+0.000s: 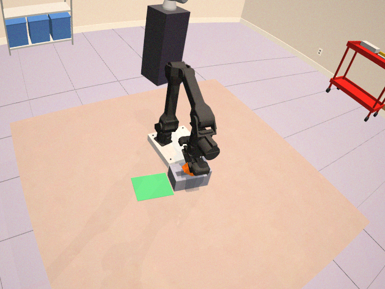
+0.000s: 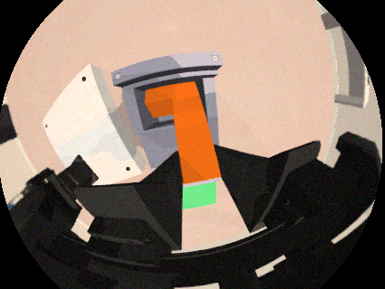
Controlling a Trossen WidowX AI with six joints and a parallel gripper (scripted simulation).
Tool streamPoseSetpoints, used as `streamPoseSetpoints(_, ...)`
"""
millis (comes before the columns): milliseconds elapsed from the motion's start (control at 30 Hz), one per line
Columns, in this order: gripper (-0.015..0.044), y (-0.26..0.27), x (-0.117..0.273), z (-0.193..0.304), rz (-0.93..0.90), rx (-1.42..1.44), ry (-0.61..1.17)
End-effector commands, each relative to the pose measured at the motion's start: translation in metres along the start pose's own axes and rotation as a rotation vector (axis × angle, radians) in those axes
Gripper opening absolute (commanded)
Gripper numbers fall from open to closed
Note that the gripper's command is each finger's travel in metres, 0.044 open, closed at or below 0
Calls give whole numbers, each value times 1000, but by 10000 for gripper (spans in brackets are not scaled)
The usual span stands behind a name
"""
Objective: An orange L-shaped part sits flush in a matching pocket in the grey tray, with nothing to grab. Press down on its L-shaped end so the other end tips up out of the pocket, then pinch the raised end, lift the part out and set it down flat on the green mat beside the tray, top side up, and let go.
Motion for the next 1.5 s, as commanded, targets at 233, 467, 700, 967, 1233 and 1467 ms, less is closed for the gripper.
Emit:
streamPoseSetpoints(233, 0, -1, 19, 0, 12, 1, 2)
streamPoseSetpoints(467, 0, -1, 30, 0, 12, 1, 2)
streamPoseSetpoints(700, 0, -1, 42, 0, 11, 1, 2)
streamPoseSetpoints(967, 0, -1, 54, 0, 11, 1, 2)
streamPoseSetpoints(1233, 0, 0, 67, 0, 11, 1, 2)
streamPoseSetpoints(1467, 0, 0, 70, 0, 11, 1, 2)
Point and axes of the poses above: the point midway between the two fingers, 35 mm back from their tips, its own x axis back along the fingers, its own y axis across the jaws, z = x × y, the point moved 2 cm from there along x, back along the fingers, and after that the axes turned 13 degrees about x, right-handed, at the moved point
